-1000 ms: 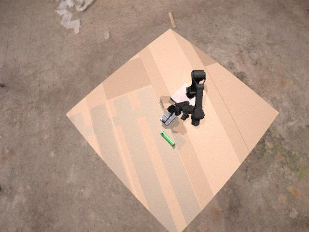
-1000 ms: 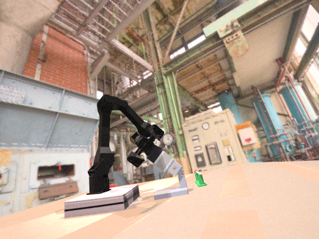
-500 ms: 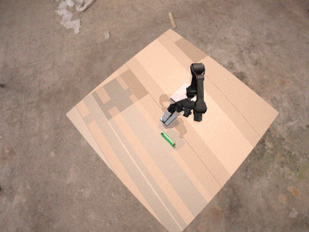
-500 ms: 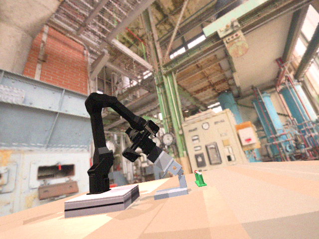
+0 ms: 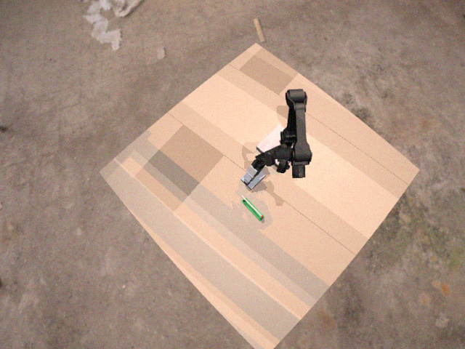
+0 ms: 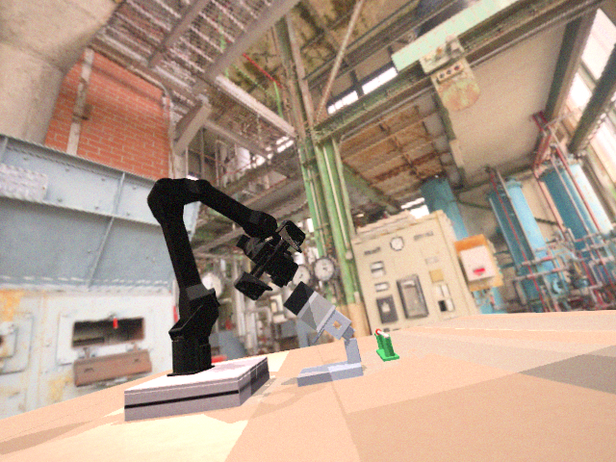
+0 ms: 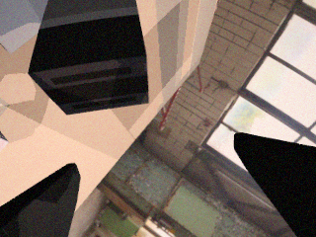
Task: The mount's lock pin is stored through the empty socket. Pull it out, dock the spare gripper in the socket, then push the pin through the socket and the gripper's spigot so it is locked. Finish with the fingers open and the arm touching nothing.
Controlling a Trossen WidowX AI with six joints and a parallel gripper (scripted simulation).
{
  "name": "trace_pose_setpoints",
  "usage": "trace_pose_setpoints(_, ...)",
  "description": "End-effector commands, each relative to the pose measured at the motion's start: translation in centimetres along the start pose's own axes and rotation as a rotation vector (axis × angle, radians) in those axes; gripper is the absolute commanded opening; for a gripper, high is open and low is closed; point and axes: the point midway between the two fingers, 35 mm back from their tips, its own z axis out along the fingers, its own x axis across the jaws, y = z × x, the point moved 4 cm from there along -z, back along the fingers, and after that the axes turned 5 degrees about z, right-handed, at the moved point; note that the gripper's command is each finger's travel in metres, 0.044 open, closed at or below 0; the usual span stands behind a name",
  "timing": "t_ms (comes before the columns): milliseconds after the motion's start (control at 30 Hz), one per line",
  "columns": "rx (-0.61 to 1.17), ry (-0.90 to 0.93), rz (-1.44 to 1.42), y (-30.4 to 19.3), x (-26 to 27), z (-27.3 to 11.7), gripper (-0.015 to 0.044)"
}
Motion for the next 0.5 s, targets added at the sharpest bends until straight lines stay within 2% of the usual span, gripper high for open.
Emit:
trace_pose_setpoints(0,-0.025,0.003,-0.004,-0.6,-0.8,-0.3,0.044)
trace_pose_setpoints(467,-0.057,-0.002,-0.001,-1.1,-1.9,-0.9,0.044)
